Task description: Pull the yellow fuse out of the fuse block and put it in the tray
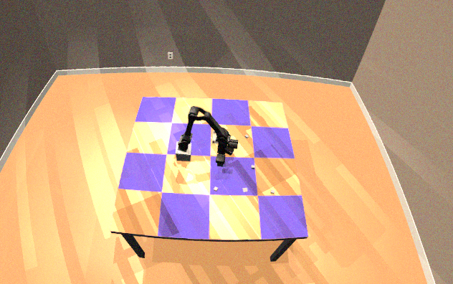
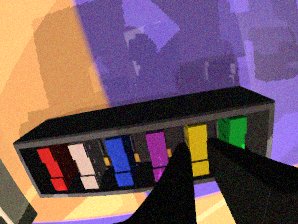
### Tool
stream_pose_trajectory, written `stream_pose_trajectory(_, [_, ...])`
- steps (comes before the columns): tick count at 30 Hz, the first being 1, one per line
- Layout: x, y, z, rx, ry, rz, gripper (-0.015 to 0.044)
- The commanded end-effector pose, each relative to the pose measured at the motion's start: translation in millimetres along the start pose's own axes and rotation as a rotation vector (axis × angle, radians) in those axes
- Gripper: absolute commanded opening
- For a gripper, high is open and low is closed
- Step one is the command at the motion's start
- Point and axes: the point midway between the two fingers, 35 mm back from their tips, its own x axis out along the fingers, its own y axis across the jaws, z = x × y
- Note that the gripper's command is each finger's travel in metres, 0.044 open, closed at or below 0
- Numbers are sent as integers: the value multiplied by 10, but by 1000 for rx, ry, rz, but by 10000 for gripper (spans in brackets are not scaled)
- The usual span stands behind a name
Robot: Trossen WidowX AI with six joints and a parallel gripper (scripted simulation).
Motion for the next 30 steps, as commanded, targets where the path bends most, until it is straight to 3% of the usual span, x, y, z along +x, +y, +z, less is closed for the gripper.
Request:
stream_pose_trajectory(1, [-2, 0, 0, 0, 0, 0, 27])
stream_pose_trajectory(5, [-2, 0, 0, 0, 0, 0, 1])
stream_pose_trajectory(30, [-106, -1, 8, 0, -1, -1, 0])
